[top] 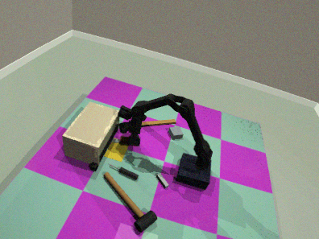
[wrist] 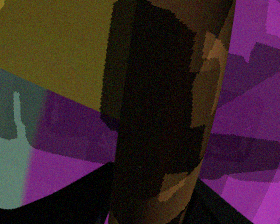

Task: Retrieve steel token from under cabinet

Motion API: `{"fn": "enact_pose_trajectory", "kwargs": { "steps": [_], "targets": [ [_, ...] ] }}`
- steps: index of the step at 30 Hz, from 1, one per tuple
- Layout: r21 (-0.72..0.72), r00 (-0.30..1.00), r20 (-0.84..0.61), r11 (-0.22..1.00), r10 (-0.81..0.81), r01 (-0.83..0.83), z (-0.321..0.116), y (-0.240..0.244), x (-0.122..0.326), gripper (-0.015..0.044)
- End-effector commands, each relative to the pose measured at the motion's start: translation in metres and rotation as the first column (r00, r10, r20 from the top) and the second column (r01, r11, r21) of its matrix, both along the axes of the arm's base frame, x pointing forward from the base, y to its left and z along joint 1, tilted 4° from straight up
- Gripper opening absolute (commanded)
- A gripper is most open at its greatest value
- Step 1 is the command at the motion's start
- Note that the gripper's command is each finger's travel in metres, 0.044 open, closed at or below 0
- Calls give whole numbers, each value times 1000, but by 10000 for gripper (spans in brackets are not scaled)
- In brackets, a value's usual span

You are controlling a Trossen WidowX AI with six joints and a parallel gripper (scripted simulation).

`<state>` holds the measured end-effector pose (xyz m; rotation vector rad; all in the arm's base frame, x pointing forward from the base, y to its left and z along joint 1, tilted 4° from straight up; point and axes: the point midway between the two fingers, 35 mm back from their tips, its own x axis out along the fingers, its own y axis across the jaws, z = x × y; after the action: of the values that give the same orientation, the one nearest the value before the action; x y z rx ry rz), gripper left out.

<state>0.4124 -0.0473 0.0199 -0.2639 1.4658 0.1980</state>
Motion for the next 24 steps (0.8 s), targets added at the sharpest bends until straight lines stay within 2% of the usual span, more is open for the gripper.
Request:
{"fn": "enact_pose_trajectory", "kwargs": {
  "steps": [1, 24],
  "targets": [
    [-1, 1000, 2, 1000, -5, 5, 1, 2, 5, 0],
    [1, 1000, 2, 1000, -5, 5, -1, 22, 1, 0]
  ]
}}
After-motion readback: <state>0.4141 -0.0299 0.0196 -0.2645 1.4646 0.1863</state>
